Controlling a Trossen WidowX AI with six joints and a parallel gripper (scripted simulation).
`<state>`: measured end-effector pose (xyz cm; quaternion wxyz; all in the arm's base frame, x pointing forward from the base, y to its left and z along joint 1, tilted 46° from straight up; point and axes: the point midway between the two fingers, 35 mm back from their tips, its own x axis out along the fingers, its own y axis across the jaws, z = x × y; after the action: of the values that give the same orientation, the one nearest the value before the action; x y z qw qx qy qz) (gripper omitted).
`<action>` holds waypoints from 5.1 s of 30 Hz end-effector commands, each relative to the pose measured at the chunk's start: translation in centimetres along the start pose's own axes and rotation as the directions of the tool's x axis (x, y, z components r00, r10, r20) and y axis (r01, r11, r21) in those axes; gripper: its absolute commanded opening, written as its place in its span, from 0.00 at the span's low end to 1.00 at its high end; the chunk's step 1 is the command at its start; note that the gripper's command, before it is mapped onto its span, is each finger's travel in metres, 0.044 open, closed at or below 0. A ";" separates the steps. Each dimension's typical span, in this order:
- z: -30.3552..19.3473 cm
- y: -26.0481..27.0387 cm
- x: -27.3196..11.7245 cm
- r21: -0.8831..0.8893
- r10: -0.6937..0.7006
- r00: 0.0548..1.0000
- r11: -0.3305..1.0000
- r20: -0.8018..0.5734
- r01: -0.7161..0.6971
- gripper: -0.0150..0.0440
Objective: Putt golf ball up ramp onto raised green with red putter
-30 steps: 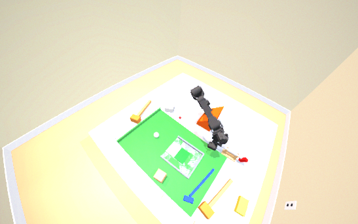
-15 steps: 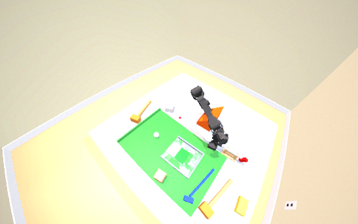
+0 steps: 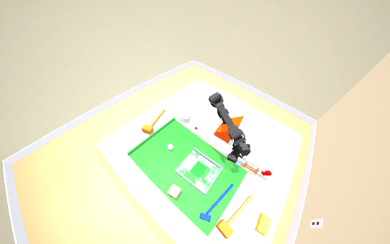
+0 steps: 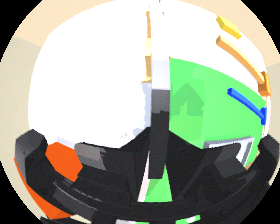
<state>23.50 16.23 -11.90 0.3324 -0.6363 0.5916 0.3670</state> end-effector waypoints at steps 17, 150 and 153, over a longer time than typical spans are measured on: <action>-1.3 -2.4 -8.3 0.122 -0.029 0.999 0.992 0.017 0.027 0.25; -33.9 0.5 -12.8 0.966 -0.011 0.967 -0.045 -0.255 0.254 0.25; -33.5 0.5 -14.1 0.966 -0.011 0.967 -0.045 -0.254 0.253 0.25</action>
<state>24.96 -6.39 16.49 0.6654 -0.2878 0.6383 -0.2589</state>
